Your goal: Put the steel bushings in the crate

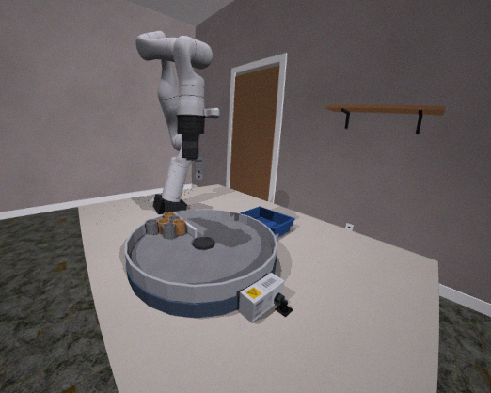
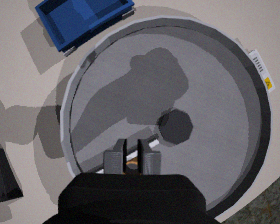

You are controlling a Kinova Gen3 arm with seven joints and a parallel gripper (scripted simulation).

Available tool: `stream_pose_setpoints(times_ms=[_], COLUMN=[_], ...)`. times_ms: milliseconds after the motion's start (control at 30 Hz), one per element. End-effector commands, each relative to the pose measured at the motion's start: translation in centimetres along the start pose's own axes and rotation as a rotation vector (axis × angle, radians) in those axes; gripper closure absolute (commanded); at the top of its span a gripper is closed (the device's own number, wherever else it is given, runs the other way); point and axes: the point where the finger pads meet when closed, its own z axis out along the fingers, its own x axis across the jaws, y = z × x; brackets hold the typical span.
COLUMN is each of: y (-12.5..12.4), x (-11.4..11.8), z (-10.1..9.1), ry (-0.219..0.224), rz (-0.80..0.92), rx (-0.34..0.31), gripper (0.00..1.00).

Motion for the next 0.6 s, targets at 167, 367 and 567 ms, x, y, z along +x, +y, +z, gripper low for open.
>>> stream_pose_setpoints(times_ms=[167, 367, 567], y=[0.5, 3.3, 4.1], x=[0.3, 0.7, 0.8], z=[0.5, 3.6, 4.4], ry=[0.001, -0.006, -0.006], rz=[-0.007, -0.05, -0.063], rx=[0.007, 0.008, 0.008], gripper=[0.66, 0.66, 0.66])
